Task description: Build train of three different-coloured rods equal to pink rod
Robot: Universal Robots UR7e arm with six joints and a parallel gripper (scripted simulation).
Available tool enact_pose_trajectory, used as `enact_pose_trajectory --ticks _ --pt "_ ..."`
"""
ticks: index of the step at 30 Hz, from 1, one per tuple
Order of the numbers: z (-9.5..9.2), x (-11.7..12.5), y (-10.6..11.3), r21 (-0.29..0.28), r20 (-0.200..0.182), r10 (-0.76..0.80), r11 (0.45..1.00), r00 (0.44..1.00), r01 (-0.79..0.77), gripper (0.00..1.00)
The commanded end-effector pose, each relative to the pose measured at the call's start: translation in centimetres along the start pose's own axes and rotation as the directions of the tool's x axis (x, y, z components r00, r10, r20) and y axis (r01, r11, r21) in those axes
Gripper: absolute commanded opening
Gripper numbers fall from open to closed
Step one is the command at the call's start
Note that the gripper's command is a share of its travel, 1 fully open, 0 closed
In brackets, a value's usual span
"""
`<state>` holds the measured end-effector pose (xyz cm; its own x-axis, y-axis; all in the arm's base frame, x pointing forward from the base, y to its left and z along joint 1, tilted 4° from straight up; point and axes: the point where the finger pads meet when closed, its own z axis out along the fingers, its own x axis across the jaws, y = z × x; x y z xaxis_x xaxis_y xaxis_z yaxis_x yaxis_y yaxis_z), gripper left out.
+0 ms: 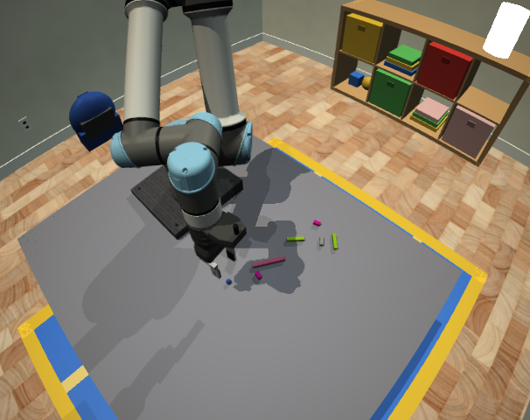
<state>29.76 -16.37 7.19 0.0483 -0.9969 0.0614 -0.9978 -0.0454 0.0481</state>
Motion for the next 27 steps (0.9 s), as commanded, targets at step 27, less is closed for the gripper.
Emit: enact_pose_trajectory --ticks 27 --pt "-0.1 -1.4 -2.3 0.003 0.001 0.113 0.994 0.994 -0.113 1.0"
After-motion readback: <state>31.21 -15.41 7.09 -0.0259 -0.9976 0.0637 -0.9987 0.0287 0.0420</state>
